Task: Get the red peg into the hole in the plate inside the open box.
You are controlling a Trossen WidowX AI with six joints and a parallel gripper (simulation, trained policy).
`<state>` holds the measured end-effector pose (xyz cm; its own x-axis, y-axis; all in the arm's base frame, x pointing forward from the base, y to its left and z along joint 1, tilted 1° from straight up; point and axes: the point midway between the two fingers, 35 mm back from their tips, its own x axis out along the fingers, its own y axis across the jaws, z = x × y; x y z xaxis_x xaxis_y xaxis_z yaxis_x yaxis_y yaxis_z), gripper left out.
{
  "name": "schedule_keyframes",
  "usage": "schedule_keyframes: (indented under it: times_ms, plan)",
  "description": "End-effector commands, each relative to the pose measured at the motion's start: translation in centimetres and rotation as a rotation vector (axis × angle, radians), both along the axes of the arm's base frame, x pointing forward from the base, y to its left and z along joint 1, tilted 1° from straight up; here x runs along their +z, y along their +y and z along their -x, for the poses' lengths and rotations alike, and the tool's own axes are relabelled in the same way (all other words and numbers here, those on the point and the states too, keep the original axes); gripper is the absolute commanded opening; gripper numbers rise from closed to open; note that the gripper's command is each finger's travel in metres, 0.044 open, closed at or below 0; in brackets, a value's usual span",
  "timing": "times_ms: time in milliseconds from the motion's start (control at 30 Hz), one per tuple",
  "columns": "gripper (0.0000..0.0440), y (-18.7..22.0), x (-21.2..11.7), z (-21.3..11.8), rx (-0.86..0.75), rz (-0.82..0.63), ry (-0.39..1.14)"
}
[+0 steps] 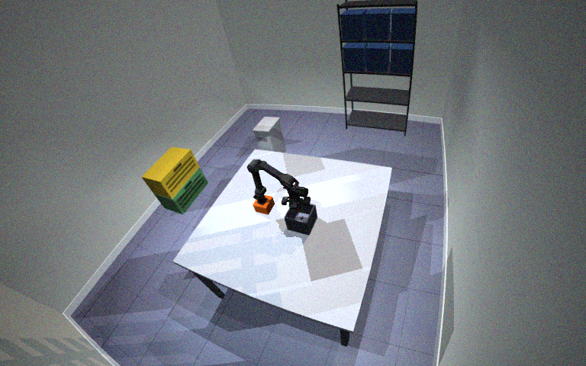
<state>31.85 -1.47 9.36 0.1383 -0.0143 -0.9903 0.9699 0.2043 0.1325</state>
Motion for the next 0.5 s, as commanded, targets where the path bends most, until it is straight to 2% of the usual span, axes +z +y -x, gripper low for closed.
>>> schedule_keyframes:
  times_ms: [0, 467]
  plan:
    - [0.0, -0.3, -0.9, -0.3, 0.004, -0.009, 0.01]
    - [0.0, -1.0, -4.1, -1.4, 0.044, -0.017, 0.029]
